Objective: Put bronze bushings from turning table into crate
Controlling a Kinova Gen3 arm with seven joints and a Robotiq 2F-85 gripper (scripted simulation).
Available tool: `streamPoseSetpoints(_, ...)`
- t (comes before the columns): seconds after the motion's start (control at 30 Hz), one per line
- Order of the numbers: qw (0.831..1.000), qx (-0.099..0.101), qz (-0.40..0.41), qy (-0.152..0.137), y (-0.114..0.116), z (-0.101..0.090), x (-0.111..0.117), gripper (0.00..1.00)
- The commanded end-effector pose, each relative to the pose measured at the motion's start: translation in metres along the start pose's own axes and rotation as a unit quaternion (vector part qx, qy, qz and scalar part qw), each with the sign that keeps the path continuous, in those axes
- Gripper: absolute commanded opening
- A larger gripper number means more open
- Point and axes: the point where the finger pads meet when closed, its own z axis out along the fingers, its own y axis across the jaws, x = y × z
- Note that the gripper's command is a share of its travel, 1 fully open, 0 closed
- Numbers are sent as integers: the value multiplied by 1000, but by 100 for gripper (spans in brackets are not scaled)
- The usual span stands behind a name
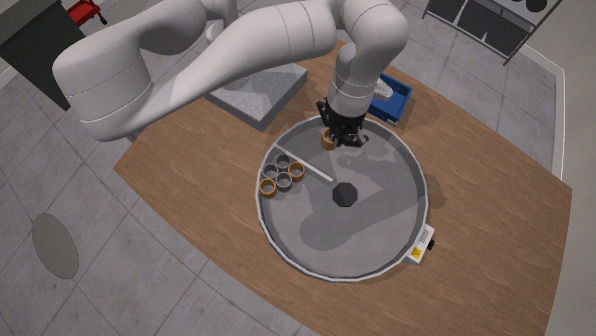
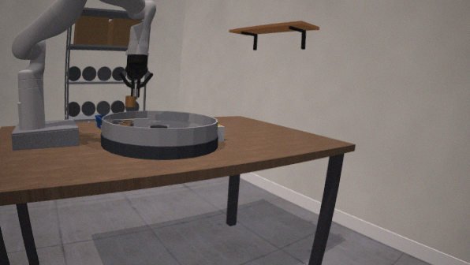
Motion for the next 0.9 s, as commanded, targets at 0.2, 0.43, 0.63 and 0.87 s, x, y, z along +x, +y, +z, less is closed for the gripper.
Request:
streamPoseSetpoints(0.2, 1000, -2, -11, 1, -11, -2, 31, 0)
streamPoseSetpoints(0.43, 1000, -1, -13, -2, -19, -1, 49, 0)
streamPoseSetpoints(0.63, 1000, -1, -13, -2, -34, -1, 82, 0)
streamPoseSetpoints(0.87, 1000, -1, -13, -2, -34, -1, 82, 0)
